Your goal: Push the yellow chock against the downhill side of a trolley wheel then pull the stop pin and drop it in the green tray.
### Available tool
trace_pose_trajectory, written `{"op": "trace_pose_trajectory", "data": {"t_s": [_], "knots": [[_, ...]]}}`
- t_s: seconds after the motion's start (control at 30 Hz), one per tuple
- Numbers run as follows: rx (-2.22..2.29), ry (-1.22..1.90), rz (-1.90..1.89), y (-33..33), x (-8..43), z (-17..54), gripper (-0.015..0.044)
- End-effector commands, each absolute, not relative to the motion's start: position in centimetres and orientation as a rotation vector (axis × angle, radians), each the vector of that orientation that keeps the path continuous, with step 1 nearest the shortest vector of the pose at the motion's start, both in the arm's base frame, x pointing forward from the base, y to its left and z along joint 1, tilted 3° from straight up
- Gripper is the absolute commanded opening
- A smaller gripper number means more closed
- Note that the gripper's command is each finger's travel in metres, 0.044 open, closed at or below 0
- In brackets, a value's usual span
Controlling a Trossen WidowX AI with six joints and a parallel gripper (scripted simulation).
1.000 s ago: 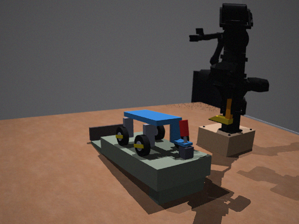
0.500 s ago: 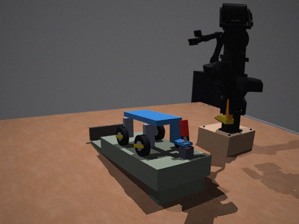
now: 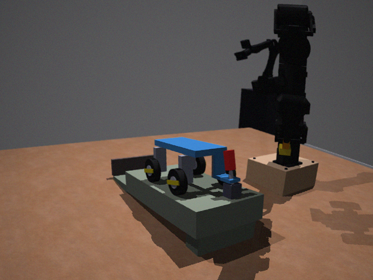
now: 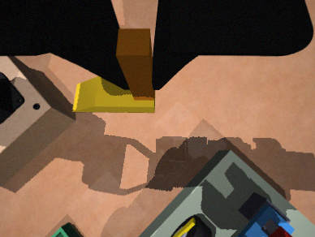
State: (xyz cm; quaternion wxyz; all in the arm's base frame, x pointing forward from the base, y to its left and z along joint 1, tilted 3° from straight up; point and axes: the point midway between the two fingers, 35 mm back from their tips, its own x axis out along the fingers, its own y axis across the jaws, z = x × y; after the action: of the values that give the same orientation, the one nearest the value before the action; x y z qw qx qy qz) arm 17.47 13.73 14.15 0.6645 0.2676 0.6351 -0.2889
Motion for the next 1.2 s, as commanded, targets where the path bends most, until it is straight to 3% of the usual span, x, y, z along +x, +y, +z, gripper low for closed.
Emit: {"op": "trace_pose_trajectory", "data": {"t_s": [0.0,0.6,1.17], "knots": [[0.695,1.404,-0.742,13.7,17.4,14.2,0.0],[1.153,1.18,-1.18,13.7,17.4,14.2,0.0],[1.185,1.156,-1.212,10.6,18.6,14.1,0.0]]}}
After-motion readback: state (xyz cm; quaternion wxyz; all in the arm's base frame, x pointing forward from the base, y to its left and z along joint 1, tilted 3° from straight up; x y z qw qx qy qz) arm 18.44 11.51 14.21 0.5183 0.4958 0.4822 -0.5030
